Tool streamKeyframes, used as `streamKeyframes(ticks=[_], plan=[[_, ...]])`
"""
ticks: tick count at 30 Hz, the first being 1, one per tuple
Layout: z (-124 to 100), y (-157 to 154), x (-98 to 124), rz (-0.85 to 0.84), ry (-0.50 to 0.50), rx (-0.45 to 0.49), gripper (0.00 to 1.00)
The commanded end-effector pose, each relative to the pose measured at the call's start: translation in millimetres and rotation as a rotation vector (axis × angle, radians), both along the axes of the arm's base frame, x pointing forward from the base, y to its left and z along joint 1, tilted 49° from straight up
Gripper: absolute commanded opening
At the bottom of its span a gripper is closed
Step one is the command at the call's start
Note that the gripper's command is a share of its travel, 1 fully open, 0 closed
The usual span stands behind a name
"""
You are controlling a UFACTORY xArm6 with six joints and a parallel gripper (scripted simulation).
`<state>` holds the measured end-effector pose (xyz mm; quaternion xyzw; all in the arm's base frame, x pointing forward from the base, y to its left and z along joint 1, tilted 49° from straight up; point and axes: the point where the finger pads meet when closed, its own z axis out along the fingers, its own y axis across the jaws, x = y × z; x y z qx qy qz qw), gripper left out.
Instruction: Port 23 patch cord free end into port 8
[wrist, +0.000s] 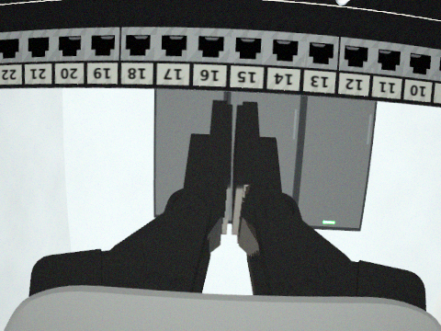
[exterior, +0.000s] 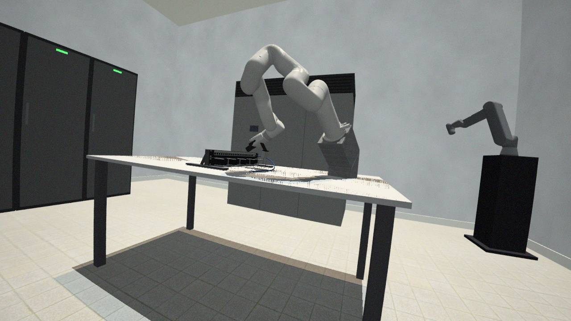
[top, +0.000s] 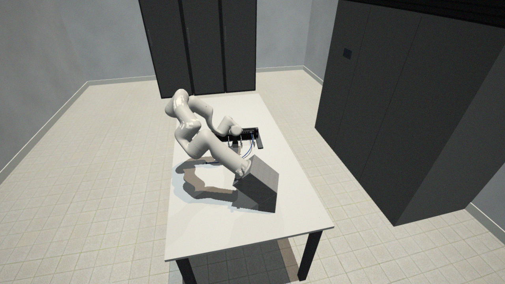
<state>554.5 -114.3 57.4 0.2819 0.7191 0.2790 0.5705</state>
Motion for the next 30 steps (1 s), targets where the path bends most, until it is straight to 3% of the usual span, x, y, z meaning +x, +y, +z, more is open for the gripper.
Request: streamKeyframes(ticks=[1, 16, 21, 30], plan=[[0.9, -1.0, 0.3, -0.001, -0.002, -0.001, 0.0], [3.0, -1.8, -10.4, -0.001, -0.002, -0.001, 0.0], [8.7, -4.2, -39.8, -0.001, -0.002, -0.001, 0.0], [22.9, -9.9, -111.9, -0.001, -0.002, -0.001, 0.0]])
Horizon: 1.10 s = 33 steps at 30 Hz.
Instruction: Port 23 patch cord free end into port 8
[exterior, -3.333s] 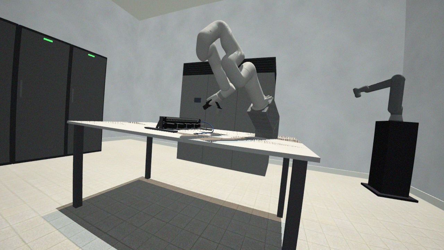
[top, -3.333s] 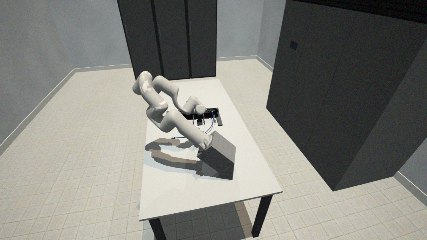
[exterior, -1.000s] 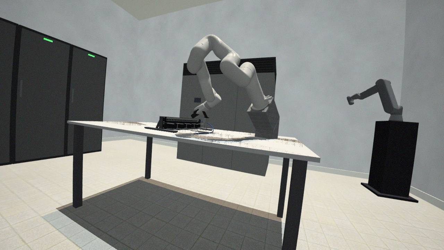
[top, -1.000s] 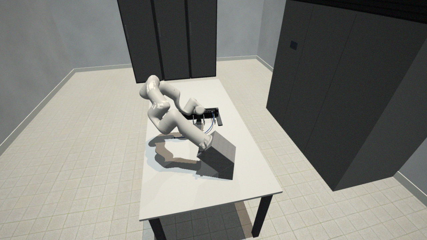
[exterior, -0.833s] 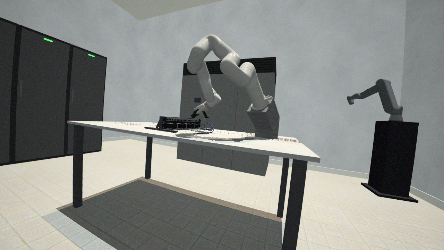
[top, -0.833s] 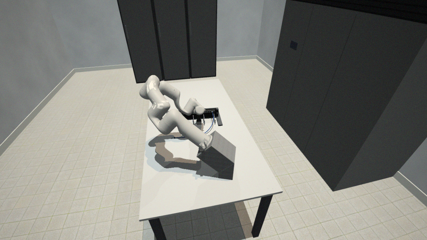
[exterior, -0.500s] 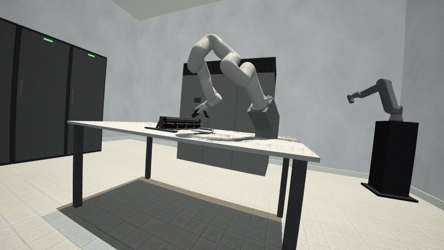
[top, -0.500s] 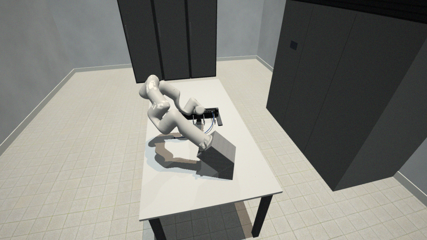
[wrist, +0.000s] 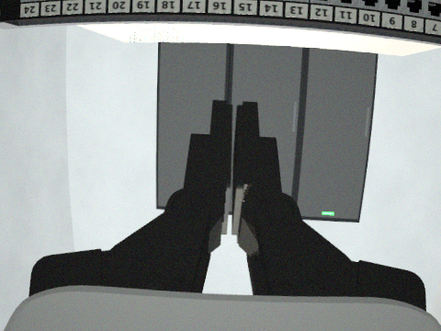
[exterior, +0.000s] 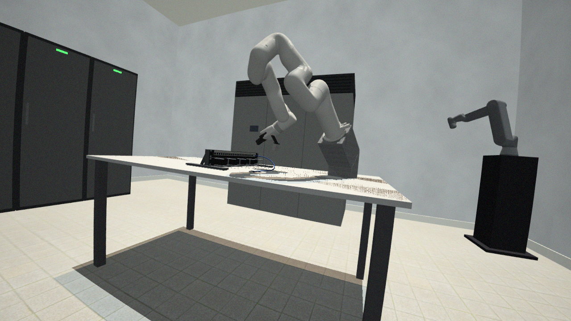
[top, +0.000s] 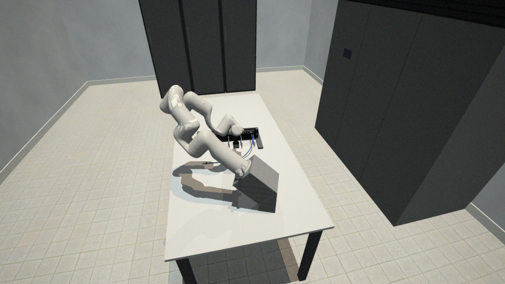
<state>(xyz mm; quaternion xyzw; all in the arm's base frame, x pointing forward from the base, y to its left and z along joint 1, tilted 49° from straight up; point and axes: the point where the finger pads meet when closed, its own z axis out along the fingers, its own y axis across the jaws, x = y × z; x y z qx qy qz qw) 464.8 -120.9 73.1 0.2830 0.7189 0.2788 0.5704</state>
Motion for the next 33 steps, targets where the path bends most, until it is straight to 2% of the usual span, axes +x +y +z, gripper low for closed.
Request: streamKeyframes(ticks=[1, 3, 8, 20, 33], plan=[[8.4, -3.9, -28.4, 0.0, -0.002, -0.002, 0.0], [8.4, -3.9, -28.4, 0.0, -0.002, -0.002, 0.0], [11.8, -5.3, -45.7, 0.0, -0.002, -0.002, 0.0], [8.5, -8.7, -47.4, 0.0, -0.002, -0.002, 0.0], [-29.7, -45.0, -52.0, 0.0, -0.002, -0.002, 0.0]])
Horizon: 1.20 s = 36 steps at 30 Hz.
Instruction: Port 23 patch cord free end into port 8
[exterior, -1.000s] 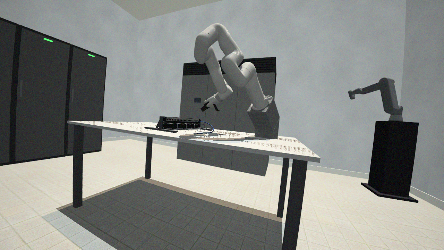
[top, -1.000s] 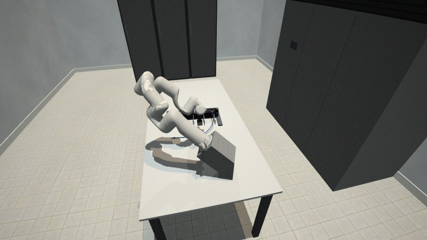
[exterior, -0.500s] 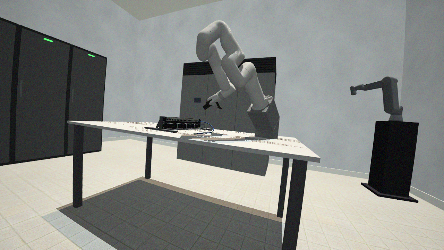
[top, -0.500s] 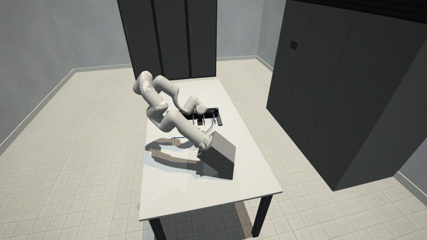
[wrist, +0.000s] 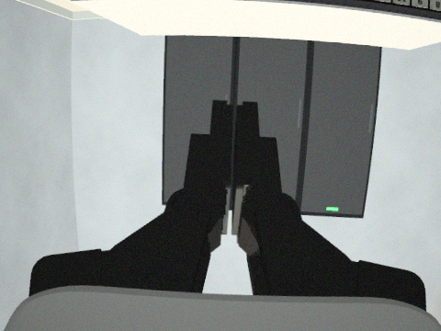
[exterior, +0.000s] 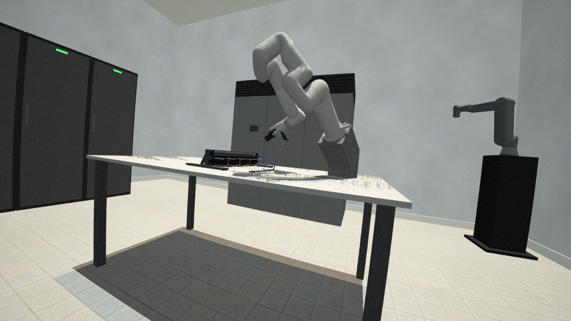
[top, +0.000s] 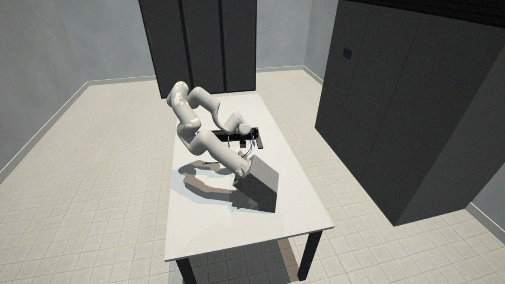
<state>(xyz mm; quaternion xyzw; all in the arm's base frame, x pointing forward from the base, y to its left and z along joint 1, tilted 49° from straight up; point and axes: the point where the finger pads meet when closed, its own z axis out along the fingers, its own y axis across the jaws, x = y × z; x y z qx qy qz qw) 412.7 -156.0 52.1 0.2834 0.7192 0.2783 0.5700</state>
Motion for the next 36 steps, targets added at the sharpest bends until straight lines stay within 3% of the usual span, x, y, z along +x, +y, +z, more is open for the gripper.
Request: streamKeyframes(ticks=[1, 12, 25, 30, 36], plan=[[-12.4, -13.4, -0.4, 0.001, -0.004, -0.002, 0.0], [-36.4, -36.1, -3.3, 0.001, -0.004, -0.002, 0.0], [-40.1, -38.5, 0.9, 0.001, -0.004, -0.002, 0.0], [-44.7, -36.6, 24.4, 0.001, -0.004, -0.002, 0.0], [-54.9, -32.4, 76.4, 0.001, -0.004, -0.002, 0.0]])
